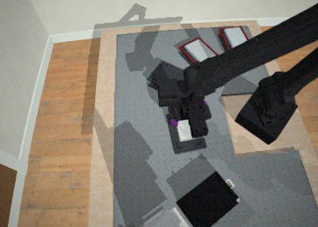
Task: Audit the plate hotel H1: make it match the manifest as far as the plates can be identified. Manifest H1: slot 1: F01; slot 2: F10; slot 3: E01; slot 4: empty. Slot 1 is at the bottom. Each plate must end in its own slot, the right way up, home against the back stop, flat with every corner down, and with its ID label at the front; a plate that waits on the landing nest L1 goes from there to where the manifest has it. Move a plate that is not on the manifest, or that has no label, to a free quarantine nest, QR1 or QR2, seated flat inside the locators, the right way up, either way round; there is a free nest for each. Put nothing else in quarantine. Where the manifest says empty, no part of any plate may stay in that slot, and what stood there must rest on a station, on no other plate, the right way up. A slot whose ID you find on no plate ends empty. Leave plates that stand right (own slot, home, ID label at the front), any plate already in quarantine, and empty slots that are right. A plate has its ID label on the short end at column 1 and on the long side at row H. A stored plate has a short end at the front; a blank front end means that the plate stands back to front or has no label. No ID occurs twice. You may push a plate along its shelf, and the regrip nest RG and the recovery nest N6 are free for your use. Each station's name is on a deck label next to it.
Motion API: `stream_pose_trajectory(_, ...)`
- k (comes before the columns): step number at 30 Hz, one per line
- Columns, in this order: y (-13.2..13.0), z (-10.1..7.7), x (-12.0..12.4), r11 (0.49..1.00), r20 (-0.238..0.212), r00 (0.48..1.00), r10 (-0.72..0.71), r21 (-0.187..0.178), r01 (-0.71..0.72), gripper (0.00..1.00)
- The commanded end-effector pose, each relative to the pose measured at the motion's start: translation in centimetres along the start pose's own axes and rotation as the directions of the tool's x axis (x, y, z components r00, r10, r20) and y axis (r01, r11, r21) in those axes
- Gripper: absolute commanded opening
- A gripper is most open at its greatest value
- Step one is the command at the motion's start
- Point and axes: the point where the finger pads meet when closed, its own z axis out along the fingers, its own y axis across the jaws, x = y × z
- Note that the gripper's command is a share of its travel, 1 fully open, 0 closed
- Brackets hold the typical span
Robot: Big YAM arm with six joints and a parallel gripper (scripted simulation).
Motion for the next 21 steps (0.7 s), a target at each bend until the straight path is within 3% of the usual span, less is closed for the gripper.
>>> stream_pose_trajectory(1, -2.5, -2.4, 0.5, 0.998, -0.005, 1.0, -0.003, 0.062, 0.003, 0.86)
stream_pose_trajectory(21, -2.4, -7.5, 0.5, 0.998, -0.007, 1.0, -0.003, 0.067, 0.004, 0.86)
